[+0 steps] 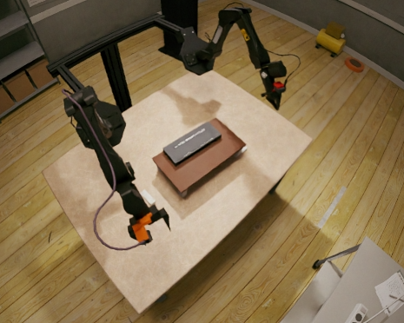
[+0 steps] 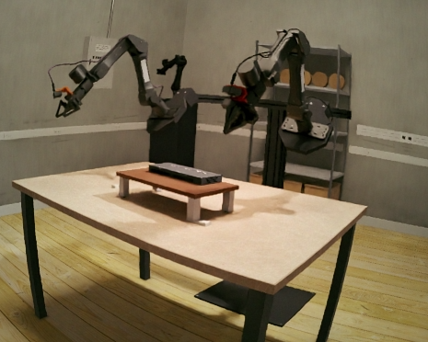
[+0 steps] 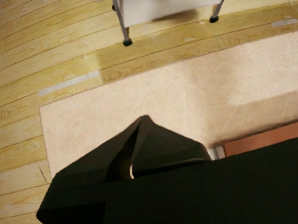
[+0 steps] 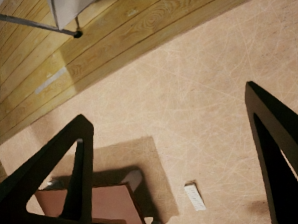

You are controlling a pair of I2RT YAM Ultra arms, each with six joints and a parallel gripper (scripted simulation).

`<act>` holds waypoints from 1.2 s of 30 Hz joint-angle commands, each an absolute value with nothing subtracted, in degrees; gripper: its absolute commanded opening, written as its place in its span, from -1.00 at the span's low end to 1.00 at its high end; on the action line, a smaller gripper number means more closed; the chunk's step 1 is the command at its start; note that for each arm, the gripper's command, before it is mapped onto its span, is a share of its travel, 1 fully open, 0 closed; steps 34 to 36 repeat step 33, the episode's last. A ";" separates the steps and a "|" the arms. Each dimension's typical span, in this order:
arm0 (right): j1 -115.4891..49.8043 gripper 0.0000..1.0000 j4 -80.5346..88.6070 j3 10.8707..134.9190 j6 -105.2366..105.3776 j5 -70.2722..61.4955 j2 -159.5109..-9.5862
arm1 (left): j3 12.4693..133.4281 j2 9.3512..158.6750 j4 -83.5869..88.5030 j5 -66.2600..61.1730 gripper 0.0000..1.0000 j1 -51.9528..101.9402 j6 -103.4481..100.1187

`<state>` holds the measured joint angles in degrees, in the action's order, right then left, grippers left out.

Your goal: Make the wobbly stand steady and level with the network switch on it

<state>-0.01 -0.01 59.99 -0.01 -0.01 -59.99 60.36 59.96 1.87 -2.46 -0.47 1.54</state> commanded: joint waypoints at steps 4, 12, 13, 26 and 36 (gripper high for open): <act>0.17 1.00 -0.27 60.50 -0.61 -0.18 -59.13 | 59.84 58.04 -1.19 1.50 -1.00 1.65 0.00; 0.20 1.00 -0.16 60.51 -0.61 -0.17 -59.14 | 61.62 59.19 -1.46 1.52 -1.00 0.58 0.42; 0.20 1.00 -0.16 60.51 -0.61 -0.17 -59.14 | 61.64 59.22 -1.18 1.62 -1.00 0.58 0.42; 0.20 1.00 -0.16 60.51 -0.61 -0.17 -59.14 | 61.66 59.24 -0.92 1.24 -1.00 0.57 0.35; 0.20 1.00 -0.16 60.51 -0.61 -0.17 -59.14 | 61.66 59.24 -0.92 1.24 -1.00 0.57 0.35</act>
